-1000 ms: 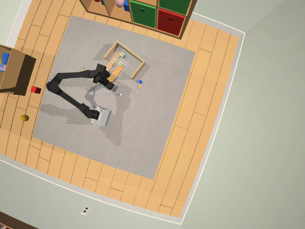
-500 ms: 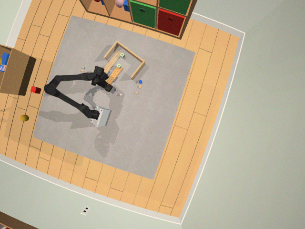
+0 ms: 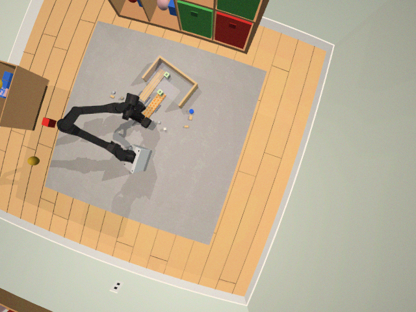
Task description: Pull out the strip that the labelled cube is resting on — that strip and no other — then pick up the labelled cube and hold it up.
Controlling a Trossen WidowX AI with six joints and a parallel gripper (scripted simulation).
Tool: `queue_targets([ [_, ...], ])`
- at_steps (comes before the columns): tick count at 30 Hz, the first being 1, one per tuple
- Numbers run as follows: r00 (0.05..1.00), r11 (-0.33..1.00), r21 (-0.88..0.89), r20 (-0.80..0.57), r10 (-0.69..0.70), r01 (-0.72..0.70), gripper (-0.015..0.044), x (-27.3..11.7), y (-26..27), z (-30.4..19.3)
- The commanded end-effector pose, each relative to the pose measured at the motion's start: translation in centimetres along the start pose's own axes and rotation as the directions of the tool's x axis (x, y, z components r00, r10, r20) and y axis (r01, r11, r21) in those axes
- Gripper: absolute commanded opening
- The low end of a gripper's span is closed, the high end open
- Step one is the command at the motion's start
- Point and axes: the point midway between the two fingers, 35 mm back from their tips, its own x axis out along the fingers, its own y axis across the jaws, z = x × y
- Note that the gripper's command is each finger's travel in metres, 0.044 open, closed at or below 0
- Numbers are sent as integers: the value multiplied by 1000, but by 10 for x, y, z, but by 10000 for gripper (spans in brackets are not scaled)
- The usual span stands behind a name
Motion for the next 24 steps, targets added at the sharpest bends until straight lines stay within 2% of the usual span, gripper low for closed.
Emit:
queue_targets([
  [1,1000,1000,11,-22,-2,2,0,4,-1,-13],
  [24,1000,1000,12,-23,-2,2,0,3,0,-48],
])
